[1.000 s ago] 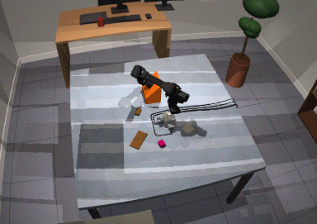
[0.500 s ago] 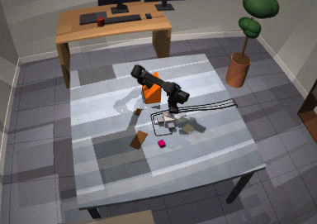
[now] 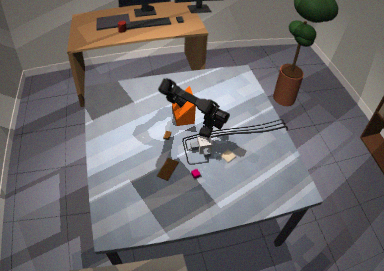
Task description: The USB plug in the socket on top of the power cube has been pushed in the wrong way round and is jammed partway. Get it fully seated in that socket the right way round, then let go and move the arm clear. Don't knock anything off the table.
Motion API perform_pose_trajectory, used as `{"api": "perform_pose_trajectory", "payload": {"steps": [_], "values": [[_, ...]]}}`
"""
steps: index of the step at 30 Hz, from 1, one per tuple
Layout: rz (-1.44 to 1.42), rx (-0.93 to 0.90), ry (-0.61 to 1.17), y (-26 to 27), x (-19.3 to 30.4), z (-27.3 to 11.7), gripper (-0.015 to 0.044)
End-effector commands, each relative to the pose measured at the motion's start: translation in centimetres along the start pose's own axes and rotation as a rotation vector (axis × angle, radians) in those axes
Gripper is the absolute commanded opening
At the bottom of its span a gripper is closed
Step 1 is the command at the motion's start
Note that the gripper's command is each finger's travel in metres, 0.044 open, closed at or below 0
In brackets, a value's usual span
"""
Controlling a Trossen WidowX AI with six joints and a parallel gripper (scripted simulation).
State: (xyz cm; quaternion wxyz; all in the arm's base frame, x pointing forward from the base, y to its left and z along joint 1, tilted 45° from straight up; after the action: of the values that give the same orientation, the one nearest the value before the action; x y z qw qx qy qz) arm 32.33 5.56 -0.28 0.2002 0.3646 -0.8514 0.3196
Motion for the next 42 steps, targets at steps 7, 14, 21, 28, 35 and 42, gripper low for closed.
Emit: {"api": "perform_pose_trajectory", "payload": {"steps": [7,14,21,28,35,42], "values": [[0.245,0.000,0.001,0.02,0.01,0.03,0.0000],[0.429,0.000,0.001,0.02,0.01,0.03,0.0000],[0.612,0.000,0.001,0.02,0.01,0.03,0.0000],[0.795,0.000,0.001,0.02,0.01,0.03,0.0000],[0.978,0.000,0.001,0.02,0.01,0.03,0.0000],[1.162,0.000,0.001,0.02,0.01,0.03,0.0000]]}}
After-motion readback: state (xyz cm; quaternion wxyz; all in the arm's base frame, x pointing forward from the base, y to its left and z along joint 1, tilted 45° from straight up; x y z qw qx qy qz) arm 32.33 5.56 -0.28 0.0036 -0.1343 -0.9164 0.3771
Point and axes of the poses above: the point midway between the two fingers, 35 mm back from their tips, its own z axis out along the fingers, its own y axis across the jaws, x = y × z, the point moved 2 cm from there along -z, back along the fingers, and after that the axes turned 2 degrees about z, right-handed, at the moved point
